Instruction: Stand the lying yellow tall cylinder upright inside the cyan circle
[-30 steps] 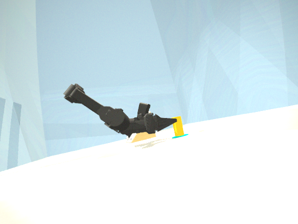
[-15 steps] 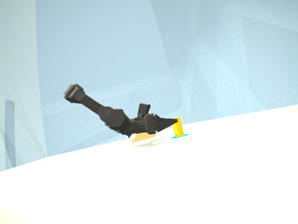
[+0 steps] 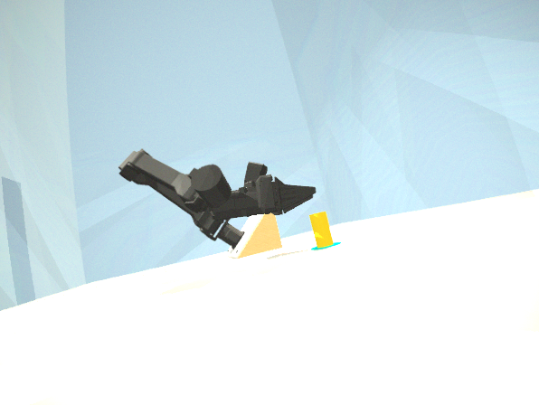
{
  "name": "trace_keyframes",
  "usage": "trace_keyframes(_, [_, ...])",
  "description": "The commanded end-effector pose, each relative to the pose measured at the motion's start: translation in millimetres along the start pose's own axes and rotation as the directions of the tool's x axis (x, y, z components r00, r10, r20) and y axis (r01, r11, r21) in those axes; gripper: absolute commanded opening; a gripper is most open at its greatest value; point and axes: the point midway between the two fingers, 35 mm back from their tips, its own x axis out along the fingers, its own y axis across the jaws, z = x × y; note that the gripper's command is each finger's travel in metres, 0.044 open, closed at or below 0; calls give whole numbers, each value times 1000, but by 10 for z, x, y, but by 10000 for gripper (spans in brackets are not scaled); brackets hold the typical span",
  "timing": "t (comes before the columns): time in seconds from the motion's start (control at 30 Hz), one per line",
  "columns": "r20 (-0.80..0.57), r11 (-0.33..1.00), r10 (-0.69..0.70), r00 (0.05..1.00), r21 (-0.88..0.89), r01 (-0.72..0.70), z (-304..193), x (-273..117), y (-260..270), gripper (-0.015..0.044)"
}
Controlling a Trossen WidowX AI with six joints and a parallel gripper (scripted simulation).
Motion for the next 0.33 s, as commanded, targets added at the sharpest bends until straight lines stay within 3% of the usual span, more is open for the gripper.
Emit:
trace_keyframes(0.0, [12, 1000, -9, 1000, -6, 9, 329, -59, -6, 400])
trace_keyframes(0.17, [7, 1000, -6, 1000, -2, 6, 382, -61, -1, 400])
trace_keyframes(0.3, [-121, 996, 60, 991, 79, -50, 368, 104, -37, 400])
